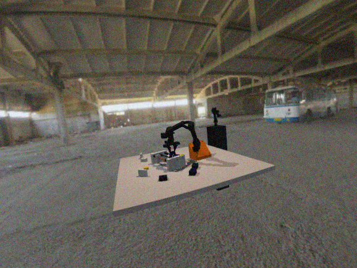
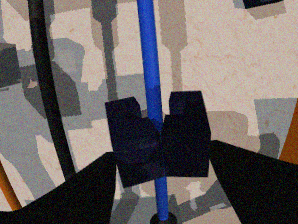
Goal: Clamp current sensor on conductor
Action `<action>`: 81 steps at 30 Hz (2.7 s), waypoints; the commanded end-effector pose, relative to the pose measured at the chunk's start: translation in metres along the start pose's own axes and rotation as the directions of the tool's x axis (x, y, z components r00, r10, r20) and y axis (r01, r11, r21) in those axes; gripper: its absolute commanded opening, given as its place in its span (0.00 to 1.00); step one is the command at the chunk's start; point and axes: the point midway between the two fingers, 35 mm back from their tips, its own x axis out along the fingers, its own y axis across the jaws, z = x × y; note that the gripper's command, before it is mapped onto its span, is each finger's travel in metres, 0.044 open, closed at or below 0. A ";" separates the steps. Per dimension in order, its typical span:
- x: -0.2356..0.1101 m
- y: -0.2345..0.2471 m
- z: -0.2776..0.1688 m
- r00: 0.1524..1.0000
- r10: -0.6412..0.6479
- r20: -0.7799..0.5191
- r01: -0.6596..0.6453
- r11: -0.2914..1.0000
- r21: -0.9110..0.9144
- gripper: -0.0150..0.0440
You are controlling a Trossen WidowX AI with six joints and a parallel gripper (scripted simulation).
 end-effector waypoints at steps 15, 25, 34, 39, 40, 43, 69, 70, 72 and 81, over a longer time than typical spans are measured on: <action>0.002 0.000 0.000 1.000 0.000 0.000 0.000 1.000 0.000 0.25; 0.002 0.000 0.000 1.000 0.000 0.000 0.000 1.000 0.000 0.25; 0.002 0.000 0.000 1.000 0.000 0.000 0.000 1.000 0.000 0.25; 0.002 0.000 0.000 1.000 0.000 0.000 0.000 1.000 0.000 0.25; 0.002 0.000 0.000 1.000 0.000 0.000 0.000 1.000 0.000 0.25; 0.002 0.000 0.000 1.000 0.000 0.000 0.000 1.000 0.000 0.25; 0.002 0.000 0.000 1.000 0.000 0.000 0.000 1.000 0.000 1.00; 0.002 0.000 0.000 1.000 0.000 0.000 0.000 1.000 0.000 1.00; 0.014 0.000 0.001 1.000 0.001 0.000 -0.001 1.000 0.001 1.00; 0.041 0.000 0.002 1.000 0.004 -0.002 -0.004 1.000 0.002 1.00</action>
